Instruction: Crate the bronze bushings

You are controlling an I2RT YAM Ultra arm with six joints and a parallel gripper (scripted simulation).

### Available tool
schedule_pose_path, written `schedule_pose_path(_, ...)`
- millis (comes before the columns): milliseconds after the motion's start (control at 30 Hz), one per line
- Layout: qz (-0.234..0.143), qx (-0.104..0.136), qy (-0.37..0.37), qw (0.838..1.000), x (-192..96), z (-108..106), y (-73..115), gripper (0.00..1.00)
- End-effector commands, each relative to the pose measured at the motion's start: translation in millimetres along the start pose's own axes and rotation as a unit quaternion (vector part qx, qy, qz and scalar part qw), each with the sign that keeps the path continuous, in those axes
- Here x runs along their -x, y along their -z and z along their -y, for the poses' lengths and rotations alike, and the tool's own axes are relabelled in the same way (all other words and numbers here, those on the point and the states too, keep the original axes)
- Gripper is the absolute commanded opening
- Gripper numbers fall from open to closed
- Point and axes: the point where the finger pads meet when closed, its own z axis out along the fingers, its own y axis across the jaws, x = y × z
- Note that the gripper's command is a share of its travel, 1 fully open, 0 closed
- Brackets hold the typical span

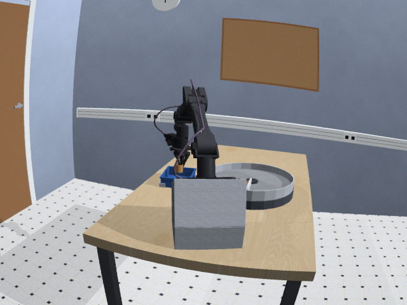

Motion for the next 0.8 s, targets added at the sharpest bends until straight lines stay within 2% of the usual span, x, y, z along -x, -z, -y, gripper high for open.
schedule_pose_path(0,0.024,-0.008,-0.001,1.0,11.5,9.0,12.0,0.0)
schedule_pose_path(133,0.008,0.001,0.0,1.0,6.2,4.0,3.7,0.0)
schedule_pose_path(767,0.014,-0.001,0.0,1.0,10.5,4.4,9.3,0.0)
